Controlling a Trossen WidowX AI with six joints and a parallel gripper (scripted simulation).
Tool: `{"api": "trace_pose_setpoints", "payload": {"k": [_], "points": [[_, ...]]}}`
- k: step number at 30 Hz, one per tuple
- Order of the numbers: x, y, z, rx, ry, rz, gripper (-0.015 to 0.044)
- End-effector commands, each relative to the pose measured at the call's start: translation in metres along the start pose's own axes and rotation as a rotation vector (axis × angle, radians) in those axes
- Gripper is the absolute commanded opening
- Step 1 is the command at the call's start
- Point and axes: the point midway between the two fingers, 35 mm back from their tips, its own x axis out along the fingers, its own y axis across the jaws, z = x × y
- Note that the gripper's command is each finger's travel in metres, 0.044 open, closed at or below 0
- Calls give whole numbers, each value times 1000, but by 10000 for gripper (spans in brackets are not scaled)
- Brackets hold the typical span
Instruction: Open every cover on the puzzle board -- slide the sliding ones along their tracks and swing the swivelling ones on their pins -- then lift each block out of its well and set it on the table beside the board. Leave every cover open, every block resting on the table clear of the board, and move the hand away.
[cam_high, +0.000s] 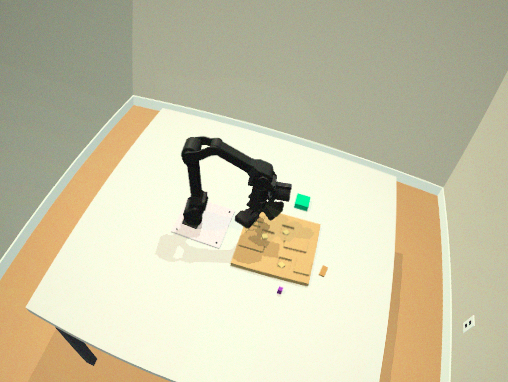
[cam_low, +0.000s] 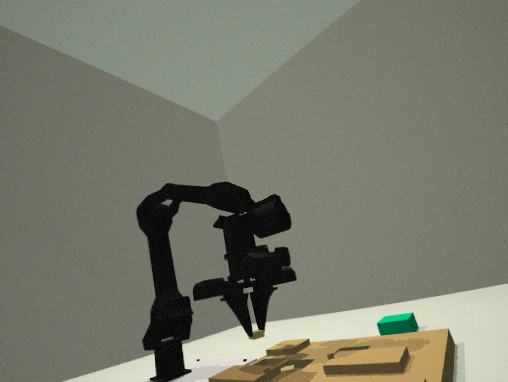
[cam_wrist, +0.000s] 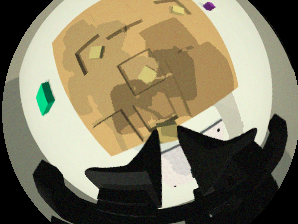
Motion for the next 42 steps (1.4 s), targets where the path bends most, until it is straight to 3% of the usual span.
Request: {"api": "trace_pose_setpoints", "payload": {"k": [1,16,42], "points": [[-13,1,3,-5,-14,9,80],[-43,3,2,-5,-14,9,80],[-53,88,14,-5,-14,16,80]]}}
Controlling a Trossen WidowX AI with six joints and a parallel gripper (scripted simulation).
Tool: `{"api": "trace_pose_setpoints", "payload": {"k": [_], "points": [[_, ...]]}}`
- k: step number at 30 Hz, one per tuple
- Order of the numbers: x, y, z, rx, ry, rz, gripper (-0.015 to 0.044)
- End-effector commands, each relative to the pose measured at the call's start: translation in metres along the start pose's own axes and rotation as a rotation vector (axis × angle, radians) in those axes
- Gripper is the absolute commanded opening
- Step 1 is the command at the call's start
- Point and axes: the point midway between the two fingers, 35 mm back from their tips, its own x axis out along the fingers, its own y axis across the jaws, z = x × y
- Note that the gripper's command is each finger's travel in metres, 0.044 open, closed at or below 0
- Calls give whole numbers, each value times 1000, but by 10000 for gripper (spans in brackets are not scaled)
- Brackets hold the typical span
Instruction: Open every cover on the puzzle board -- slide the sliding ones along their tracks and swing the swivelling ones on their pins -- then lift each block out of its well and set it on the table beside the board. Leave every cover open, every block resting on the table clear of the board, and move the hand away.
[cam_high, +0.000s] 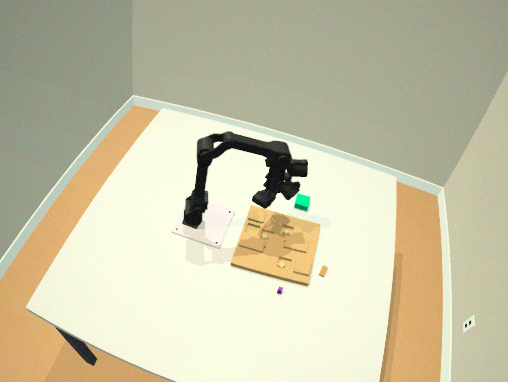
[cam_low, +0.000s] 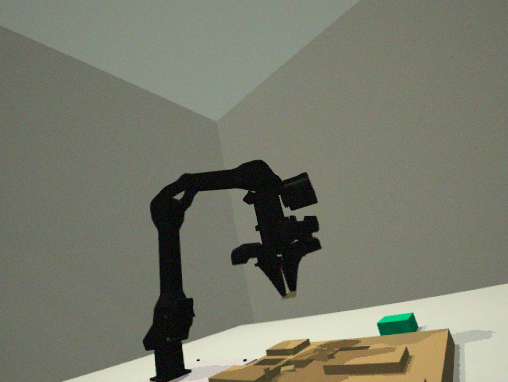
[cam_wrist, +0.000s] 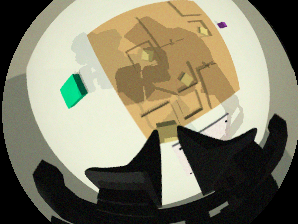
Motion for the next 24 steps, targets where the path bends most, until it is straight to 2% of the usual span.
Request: {"api": "trace_pose_setpoints", "payload": {"k": [1,24], "points": [[-2,16,1,2,-1,4,80],[2,100,-15,2,0,10,80]]}}
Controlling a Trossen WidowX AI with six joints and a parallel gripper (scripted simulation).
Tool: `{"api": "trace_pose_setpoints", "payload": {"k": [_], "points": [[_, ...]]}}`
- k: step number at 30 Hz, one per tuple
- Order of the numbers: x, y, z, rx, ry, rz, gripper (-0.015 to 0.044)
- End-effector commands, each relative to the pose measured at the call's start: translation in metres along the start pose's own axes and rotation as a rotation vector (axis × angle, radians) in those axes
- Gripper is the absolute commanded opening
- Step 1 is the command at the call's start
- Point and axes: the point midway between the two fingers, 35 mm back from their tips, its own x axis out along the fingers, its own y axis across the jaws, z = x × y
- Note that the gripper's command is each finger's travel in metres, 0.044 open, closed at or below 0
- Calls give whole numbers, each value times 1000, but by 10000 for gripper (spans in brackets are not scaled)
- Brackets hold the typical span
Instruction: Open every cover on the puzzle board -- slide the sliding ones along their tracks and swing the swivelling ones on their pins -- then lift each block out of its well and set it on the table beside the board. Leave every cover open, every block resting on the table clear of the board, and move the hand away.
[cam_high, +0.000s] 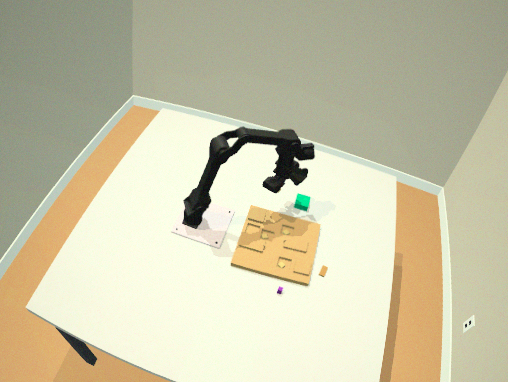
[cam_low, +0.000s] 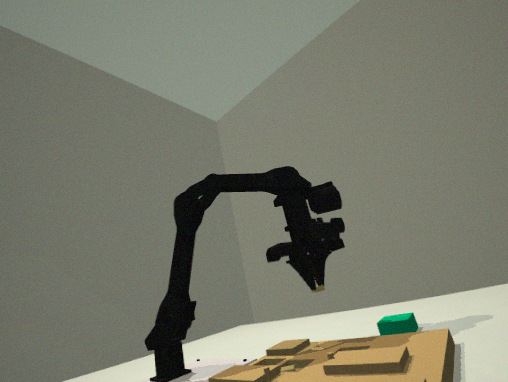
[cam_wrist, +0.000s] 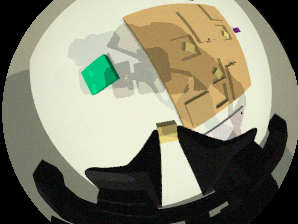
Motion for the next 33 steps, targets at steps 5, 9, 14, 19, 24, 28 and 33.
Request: {"api": "trace_pose_setpoints", "payload": {"k": [5,9,14,19,24,28,33], "points": [[2,31,-10,2,0,6,80],[3,40,-14,2,0,6,80],[7,41,-14,2,0,6,80],[15,42,-13,2,0,7,80],[24,43,-13,2,0,7,80],[30,43,-12,2,0,7,80],[38,44,-12,2,0,7,80]]}}
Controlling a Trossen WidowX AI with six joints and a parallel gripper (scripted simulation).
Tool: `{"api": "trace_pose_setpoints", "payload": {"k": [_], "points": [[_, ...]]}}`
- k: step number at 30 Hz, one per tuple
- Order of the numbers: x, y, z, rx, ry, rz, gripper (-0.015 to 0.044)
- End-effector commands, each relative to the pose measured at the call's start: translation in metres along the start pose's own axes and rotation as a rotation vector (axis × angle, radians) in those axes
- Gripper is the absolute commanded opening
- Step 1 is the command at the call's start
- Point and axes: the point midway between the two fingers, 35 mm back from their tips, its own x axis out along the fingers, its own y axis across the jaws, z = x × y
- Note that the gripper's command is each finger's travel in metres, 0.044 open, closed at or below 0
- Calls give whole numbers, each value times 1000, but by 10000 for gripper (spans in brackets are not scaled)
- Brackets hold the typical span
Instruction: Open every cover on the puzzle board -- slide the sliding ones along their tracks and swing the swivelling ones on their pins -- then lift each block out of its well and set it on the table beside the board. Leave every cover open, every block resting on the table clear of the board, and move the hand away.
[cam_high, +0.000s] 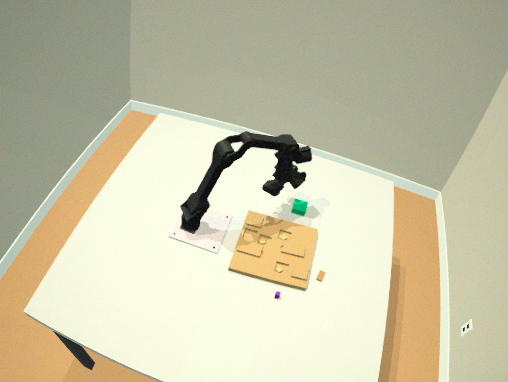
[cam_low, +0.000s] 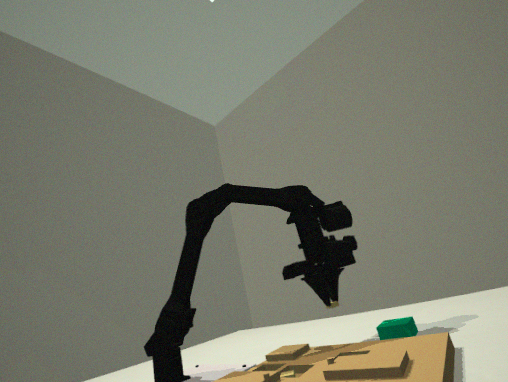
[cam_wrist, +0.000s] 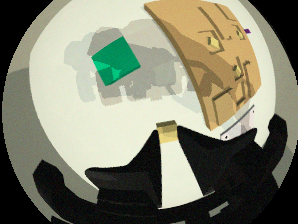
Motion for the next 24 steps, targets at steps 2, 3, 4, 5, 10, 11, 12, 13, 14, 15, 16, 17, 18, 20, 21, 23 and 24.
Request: {"api": "trace_pose_setpoints", "payload": {"k": [2,3,4,5,10,11,12,13,14,15,16,17,18,20,21,23,24], "points": [[11,-1,-1,5,6,-7,80],[13,-1,-1,5,6,-7,80],[14,-1,-1,5,6,-7,80],[16,-1,-1,5,6,-7,80],[24,0,-1,5,6,-7,80],[26,0,-1,5,6,-7,80],[27,0,-1,5,6,-7,80],[29,-1,-1,5,6,-7,80],[31,-1,-1,5,6,-7,80],[32,-1,-1,5,6,-7,80],[34,-1,-1,5,6,-7,80],[35,-1,-1,5,6,-7,80],[37,-1,-1,5,6,-7,80],[40,-1,-1,5,6,-7,80],[42,-1,-1,5,6,-7,80],[45,-1,-1,5,6,-7,80],[47,-1,-1,5,6,-7,80]]}}
